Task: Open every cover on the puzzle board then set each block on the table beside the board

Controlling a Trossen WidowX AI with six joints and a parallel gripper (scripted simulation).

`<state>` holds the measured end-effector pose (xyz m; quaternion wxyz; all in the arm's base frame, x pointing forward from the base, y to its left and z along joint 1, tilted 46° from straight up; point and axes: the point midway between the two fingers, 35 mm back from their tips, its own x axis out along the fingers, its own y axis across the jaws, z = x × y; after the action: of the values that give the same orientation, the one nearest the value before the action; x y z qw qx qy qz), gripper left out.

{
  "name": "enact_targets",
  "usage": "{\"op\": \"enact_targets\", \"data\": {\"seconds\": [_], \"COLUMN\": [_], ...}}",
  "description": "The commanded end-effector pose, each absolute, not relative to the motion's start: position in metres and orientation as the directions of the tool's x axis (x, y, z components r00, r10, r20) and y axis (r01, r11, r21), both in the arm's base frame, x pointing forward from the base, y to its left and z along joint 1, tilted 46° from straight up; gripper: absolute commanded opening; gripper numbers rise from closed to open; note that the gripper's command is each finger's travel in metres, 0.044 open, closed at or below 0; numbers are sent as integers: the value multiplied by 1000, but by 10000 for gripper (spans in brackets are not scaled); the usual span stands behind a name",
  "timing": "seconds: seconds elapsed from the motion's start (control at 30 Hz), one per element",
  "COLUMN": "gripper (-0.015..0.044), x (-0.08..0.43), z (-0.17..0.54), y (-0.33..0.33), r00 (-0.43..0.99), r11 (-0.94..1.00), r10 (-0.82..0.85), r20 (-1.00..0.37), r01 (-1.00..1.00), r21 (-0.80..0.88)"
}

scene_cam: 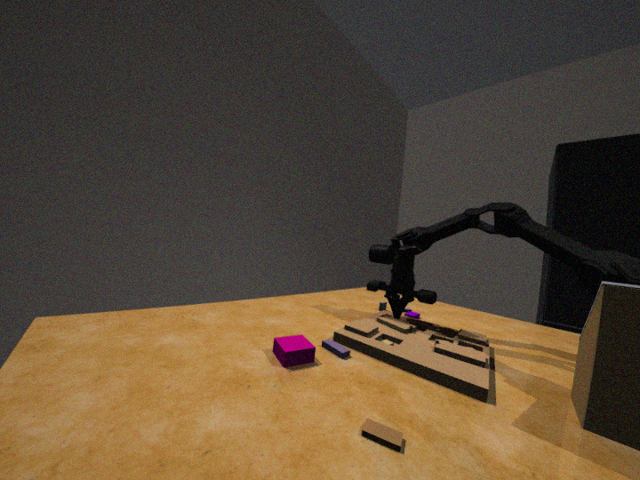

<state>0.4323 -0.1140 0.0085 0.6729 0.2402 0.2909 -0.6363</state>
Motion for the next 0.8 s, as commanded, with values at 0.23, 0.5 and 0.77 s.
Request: {"op": "enact_targets", "data": {"seconds": [0.23, 0.5, 0.77], "gripper": [0, 0, 0], "x": [440, 445, 448], "z": [4, -2, -4], "y": [-108, -101, -96], "r00": [25, 25, 25], "r11": [72, 72, 72], "r10": [-718, -718, -717], "r20": [-696, -696, -696], "r01": [997, 997, 997], "r21": [-39, -39, -39]}}
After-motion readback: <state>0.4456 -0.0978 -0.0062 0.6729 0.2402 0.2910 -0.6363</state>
